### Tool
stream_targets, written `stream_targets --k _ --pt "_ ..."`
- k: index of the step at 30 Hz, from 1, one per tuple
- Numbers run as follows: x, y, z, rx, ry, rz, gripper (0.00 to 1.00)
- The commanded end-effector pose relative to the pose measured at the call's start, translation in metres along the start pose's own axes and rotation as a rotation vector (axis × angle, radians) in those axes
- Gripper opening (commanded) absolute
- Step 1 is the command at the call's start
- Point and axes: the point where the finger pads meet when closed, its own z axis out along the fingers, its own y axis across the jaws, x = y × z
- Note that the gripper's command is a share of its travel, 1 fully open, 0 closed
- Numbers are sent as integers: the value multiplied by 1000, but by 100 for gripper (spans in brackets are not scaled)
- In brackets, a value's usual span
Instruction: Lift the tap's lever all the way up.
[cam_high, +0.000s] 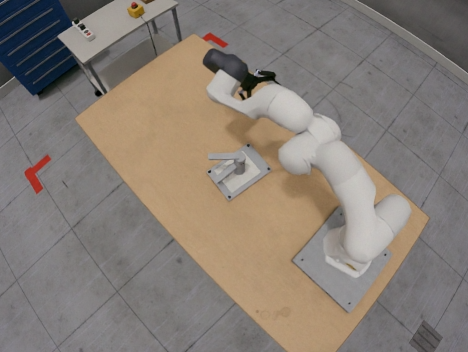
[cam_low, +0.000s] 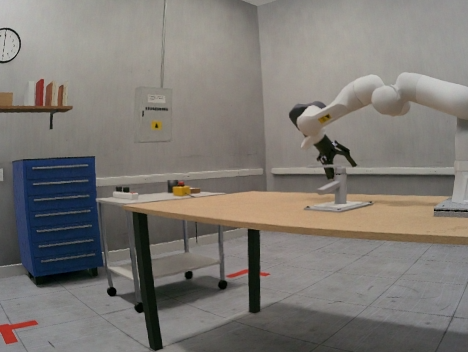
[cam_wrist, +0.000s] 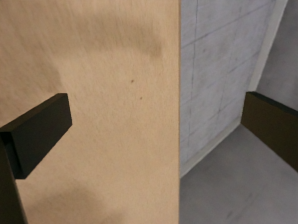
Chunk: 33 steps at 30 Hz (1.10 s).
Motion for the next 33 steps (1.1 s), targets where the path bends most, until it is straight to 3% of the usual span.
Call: stream_targets --k 1,19,22,25,33 --pt "0 0 0 0 0 0 100" --pt "0 0 -1 1 1 5 100" --pt "0 -7 -11 20 13 60 100" --pt "-2 -22 -34 65 36 188 100" --pt "-5 -35 -54 107 50 297 100"
